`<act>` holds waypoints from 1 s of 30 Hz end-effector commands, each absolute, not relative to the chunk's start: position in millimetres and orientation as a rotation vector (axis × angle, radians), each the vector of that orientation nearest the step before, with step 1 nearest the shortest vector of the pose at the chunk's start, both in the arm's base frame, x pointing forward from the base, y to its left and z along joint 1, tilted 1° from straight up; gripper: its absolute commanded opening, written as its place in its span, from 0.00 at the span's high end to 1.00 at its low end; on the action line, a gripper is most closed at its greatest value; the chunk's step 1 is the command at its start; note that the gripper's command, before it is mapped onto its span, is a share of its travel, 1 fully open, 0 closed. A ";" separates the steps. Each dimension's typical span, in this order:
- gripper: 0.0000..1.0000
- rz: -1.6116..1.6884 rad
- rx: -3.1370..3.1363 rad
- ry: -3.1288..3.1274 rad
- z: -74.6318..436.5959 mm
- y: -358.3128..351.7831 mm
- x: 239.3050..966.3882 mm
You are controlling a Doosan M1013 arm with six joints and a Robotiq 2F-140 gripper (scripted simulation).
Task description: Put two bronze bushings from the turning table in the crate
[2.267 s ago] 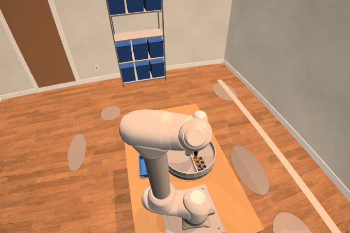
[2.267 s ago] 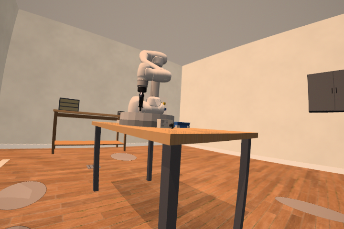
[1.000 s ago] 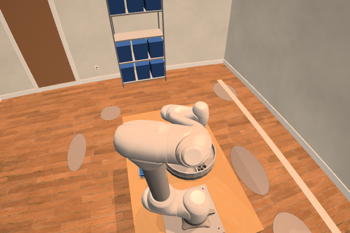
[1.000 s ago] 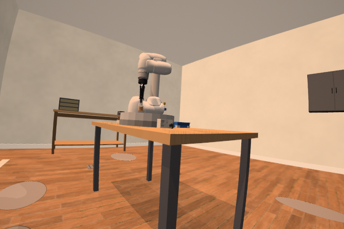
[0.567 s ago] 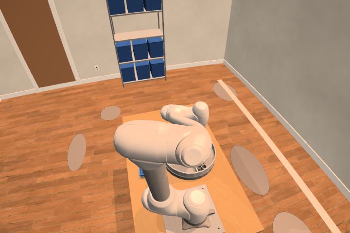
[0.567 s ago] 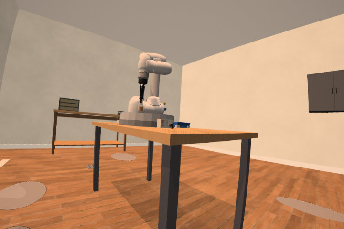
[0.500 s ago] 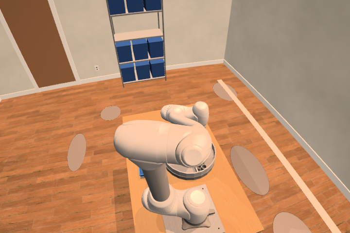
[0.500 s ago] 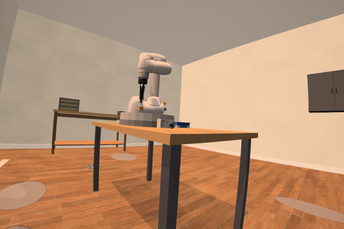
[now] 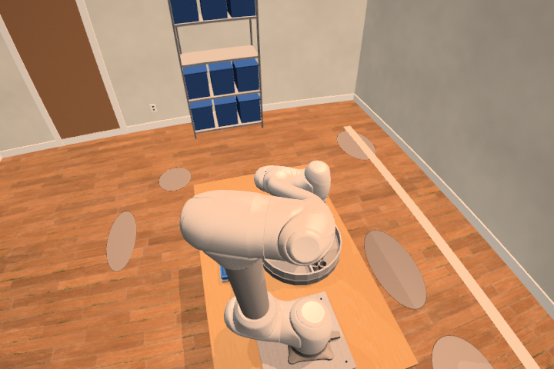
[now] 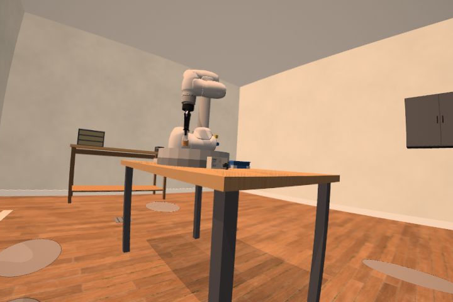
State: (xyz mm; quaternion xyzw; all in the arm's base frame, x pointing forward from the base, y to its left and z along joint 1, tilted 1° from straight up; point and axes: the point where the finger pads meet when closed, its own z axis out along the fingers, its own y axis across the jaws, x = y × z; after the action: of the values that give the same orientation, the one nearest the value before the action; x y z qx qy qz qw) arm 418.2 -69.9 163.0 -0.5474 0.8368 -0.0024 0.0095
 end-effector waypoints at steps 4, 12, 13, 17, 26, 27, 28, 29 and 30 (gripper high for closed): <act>1.00 -0.007 -1.709 2.613 163.1 -64.2 418.4; 1.00 -0.007 -1.709 2.613 163.2 -39.8 418.9; 1.00 -0.007 -1.709 2.613 163.3 -33.6 419.1; 1.00 -0.007 -1.709 2.613 163.5 -3.1 419.8; 1.00 -0.007 -1.709 2.613 164.0 63.5 421.4; 1.00 -0.007 -1.709 2.613 164.0 74.8 421.7; 1.00 -0.007 -1.709 2.613 164.1 84.5 421.9; 1.00 -0.007 -1.709 2.613 164.2 91.9 422.1; 1.00 -0.007 -1.709 2.613 164.2 99.8 422.3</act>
State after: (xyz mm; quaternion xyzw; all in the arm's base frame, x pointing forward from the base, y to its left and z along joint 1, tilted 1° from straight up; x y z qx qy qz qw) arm 420.2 66.1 164.1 -0.5484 0.8361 -0.0005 0.0109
